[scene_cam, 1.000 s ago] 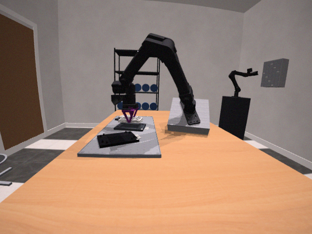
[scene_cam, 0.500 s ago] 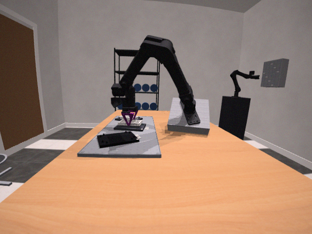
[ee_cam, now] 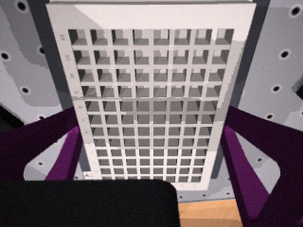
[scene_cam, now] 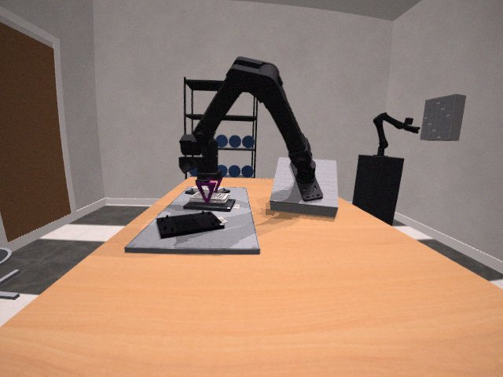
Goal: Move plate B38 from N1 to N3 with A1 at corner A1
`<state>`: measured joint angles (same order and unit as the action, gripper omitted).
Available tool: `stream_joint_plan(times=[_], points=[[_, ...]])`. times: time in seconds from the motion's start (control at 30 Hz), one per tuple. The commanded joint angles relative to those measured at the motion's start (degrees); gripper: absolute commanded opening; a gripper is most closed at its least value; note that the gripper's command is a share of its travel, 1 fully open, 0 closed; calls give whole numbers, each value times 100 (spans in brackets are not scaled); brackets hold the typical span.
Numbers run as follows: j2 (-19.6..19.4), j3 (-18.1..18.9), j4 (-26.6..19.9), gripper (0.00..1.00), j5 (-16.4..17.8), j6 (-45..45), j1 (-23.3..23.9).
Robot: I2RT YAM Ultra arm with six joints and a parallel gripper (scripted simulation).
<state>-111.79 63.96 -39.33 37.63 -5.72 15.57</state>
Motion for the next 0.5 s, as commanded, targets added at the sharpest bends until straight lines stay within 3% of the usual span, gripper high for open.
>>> stream_joint_plan(times=[0.0, 0.47], points=[[39, 6, 23, 0, 1, 8, 28], [40, -35, 82, 0, -1, 39, 4]])
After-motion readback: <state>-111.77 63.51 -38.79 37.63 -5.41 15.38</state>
